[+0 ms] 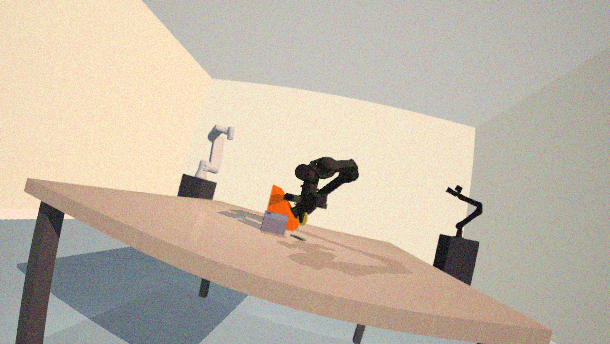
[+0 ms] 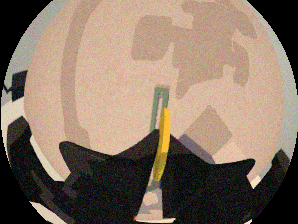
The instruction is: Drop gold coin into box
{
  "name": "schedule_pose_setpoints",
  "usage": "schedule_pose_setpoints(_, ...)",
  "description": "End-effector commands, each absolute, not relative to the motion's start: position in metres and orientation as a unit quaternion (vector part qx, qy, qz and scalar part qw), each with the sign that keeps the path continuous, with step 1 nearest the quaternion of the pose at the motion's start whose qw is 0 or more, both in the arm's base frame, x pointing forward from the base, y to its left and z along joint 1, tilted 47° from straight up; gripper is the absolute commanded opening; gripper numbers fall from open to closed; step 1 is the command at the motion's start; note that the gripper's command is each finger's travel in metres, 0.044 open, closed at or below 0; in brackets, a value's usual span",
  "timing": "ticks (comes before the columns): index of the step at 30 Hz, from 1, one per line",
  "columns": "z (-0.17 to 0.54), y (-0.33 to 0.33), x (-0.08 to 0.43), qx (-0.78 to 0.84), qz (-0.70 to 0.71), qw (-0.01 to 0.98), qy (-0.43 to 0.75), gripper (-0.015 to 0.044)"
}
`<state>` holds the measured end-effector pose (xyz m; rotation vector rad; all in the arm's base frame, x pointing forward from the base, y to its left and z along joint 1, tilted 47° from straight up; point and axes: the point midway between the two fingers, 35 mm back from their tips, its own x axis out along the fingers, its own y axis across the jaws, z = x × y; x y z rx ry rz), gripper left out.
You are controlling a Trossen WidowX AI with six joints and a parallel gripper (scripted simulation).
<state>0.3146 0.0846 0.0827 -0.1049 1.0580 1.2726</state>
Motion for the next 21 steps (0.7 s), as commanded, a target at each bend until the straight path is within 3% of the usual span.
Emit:
schedule_pose_setpoints(1,0.090,0.076,0.316,-0.050,0.564,0.678,0.469,0.0000)
schedule_pose_setpoints(21,0.112,0.053,0.316,-0.100,0.599,0.671,0.425,0.0000)
